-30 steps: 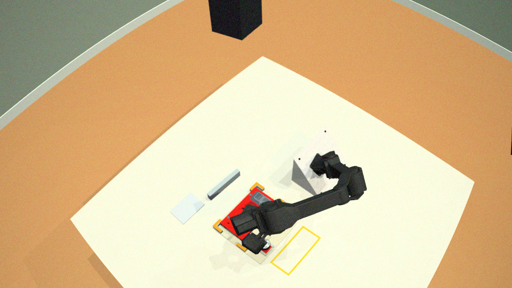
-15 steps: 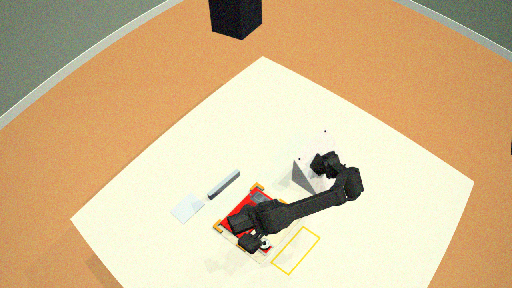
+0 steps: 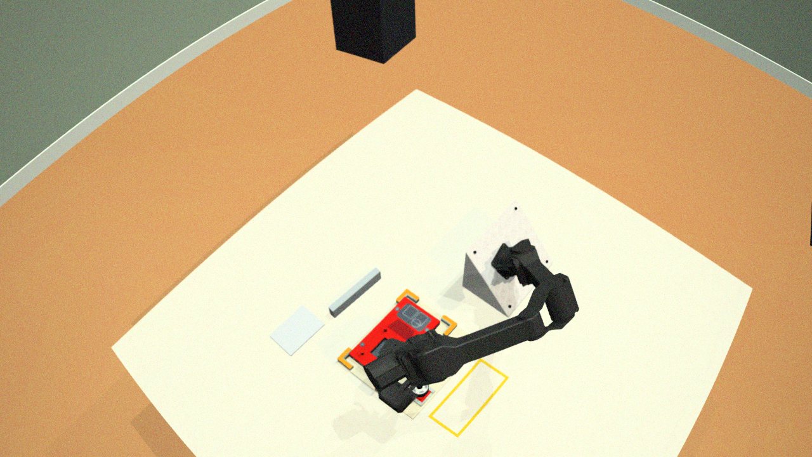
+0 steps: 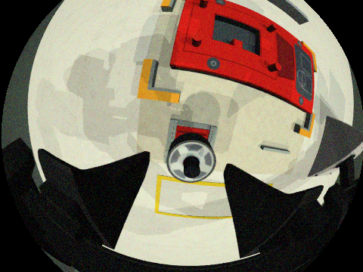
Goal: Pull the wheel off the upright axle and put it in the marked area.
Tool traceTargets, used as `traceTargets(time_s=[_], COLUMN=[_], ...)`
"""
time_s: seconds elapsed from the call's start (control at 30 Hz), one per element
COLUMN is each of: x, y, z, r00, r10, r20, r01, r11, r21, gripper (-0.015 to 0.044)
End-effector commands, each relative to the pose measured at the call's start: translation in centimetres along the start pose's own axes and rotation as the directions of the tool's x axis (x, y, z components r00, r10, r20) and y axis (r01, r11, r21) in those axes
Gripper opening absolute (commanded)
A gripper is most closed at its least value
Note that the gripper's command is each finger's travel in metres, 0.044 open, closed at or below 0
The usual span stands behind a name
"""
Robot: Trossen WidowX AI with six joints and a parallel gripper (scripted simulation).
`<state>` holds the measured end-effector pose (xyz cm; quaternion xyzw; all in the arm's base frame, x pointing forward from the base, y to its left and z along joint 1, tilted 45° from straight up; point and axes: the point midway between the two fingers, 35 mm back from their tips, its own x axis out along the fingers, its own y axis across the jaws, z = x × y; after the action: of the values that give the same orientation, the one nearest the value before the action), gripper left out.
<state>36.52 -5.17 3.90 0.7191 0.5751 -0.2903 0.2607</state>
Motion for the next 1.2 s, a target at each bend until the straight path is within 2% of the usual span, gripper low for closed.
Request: traceTargets(time_s=[0.0, 0.1, 0.23, 0.5, 0.67, 0.7, 1.17], x=[1.46, 1.52, 1.13, 1.13, 1.05, 1.02, 0.56], y=[-0.26, -0.27, -0.24, -0.24, -0.23, -0.23, -0.2], z=[-0.09, -0.09, -0.1, -0.1, -0.09, -0.09, -0.07], r00=[1.0, 1.0, 1.0, 1.0, 1.0, 1.0, 1.0], r10=[-0.003, -0.003, -0.006, -0.006, -0.005, -0.005, -0.005], r20=[-0.007, -0.007, -0.003, -0.003, -0.003, -0.003, -0.003], r01=[0.003, 0.003, 0.006, 0.006, 0.006, 0.005, 0.005], r11=[1.0, 1.0, 1.0, 1.0, 1.0, 1.0, 1.0], r21=[0.007, 0.007, 0.002, 0.002, 0.002, 0.002, 0.003], gripper=[0.03, 0.03, 0.0195, 0.0142, 0.001, 0.0, 0.0])
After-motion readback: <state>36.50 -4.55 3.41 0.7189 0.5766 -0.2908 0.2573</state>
